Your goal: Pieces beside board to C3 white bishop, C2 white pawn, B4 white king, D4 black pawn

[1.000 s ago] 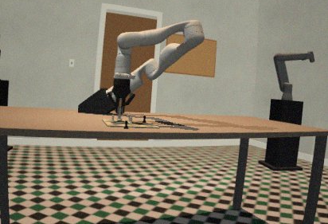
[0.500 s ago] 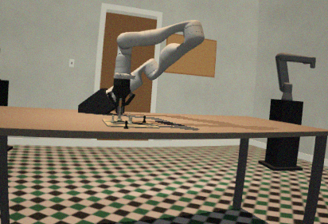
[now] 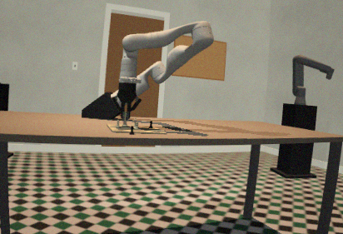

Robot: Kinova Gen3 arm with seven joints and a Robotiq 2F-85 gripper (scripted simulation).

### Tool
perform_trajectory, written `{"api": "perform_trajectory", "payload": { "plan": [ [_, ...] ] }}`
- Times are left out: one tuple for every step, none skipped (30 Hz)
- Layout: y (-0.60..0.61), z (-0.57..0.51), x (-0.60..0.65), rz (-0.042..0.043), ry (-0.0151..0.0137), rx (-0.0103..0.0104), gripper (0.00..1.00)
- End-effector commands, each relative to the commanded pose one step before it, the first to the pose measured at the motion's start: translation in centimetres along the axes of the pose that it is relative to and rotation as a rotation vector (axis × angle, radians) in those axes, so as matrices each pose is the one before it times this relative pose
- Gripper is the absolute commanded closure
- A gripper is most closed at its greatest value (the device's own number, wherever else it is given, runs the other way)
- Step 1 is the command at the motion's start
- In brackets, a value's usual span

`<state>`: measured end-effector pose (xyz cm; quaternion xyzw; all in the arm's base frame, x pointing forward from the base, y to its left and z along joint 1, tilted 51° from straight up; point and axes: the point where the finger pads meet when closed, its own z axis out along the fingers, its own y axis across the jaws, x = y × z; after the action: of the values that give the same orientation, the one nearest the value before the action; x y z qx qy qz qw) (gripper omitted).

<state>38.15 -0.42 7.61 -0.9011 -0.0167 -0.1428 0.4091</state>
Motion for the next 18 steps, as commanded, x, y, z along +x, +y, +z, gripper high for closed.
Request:
{"api": "perform_trajectory", "payload": {
  "plan": [
    [0.022,-0.017,0.001,0.0003,0.00044,-0.00056,1.0],
    [0.0,0.03,0.0,0.0,0.0,0.0,1.0],
    [0.0,0.027,0.0,0.0,0.0,0.0,1.0],
    [0.0,0.024,0.0,0.0,0.0,0.0,1.0],
    [0.0,0.02,0.0,0.0,0.0,0.0,1.0],
    [0.0,0.016,0.0,0.0,0.0,0.0,1.0],
    [0.0,0.012,0.0,0.0,0.0,0.0,1.0],
    [0.0,0.008,0.0,0.0,0.0,0.0,1.0],
    [0.0,0.005,0.0,0.0,0.0,0.0,1.0],
    [0.0,0.002,0.0,0.0,0.0,0.0,1.0],
    [0.0,0.0,0.0,0.0,0.0,0.0,1.0],
    [0.0,0.0,0.0,0.0,0.0,0.0,1.0],
    [0.0,0.0,0.0,0.0,0.0,0.0,1.0],
    [0.0,0.0,0.0,0.0,0.0,0.0,1.0],
    [0.0,0.0,0.0,0.0,0.0,0.0,1.0],
    [0.0,0.0,0.0,0.0,0.0,0.0,1.0],
    [0.0,0.0,0.0,0.0,0.0,0.0,1.0],
    [0.0,0.0,0.0,0.0,0.0,0.0,1.0]
  ]
}}
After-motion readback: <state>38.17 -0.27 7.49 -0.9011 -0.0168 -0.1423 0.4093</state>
